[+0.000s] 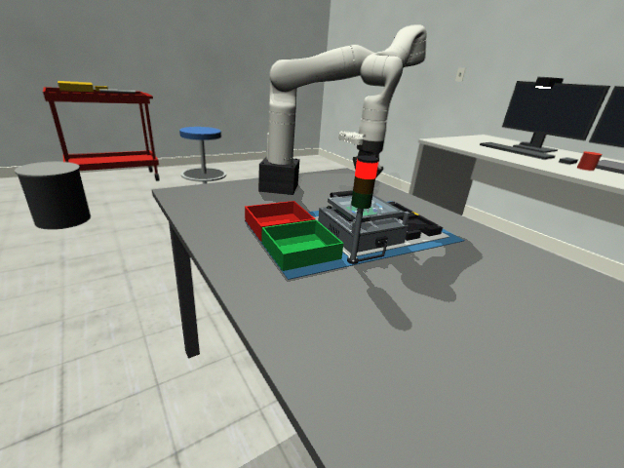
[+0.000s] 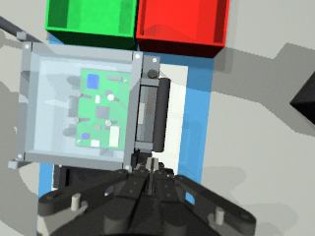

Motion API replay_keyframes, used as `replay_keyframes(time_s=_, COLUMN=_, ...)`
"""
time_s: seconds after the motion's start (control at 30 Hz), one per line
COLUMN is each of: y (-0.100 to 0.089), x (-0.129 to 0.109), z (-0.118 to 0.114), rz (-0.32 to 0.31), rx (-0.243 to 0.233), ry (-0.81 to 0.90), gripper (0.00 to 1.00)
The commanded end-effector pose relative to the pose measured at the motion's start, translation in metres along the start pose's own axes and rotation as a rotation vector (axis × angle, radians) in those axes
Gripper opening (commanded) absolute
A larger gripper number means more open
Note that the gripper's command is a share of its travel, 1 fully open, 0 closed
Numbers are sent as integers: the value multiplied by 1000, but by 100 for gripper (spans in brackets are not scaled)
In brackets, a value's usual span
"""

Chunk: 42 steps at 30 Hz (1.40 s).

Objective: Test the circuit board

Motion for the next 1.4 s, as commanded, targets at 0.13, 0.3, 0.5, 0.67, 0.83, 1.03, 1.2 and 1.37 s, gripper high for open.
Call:
replay_keyframes(time_s=0.13, y=0, x=0, z=0, rz=-1, rx=-1, ry=0, gripper=0)
replay_keyframes(time_s=0.3, y=1, x=0, z=0, rz=-1, rx=-1, ry=0, gripper=0)
replay_keyframes(time_s=0.5, y=1, x=0, z=0, rz=-1, rx=-1, ry=0, gripper=0)
replay_keyframes(time_s=0.67, y=2, x=0, z=0, rz=-1, rx=-1, ry=0, gripper=0)
replay_keyframes(time_s=0.83, y=2, x=0, z=0, rz=-1, rx=-1, ry=0, gripper=0)
replay_keyframes(time_s=1.03, y=3, x=0, z=0, rz=-1, rx=-1, ry=0, gripper=0)
replay_keyframes(time_s=1.2, y=3, x=0, z=0, rz=-1, rx=-1, ry=0, gripper=0)
replay_keyframes(time_s=1.37, y=3, x=0, z=0, rz=-1, rx=-1, ry=0, gripper=0)
Point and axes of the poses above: the point where the finger pads meet when closed, its own y axis out along the fingers, its own z axis across the jaws, x = y × z, the point moved 5 cm from there along -y, back along the fingers, and after that the axes turned 6 degrees about y, right-handed, at the moved point
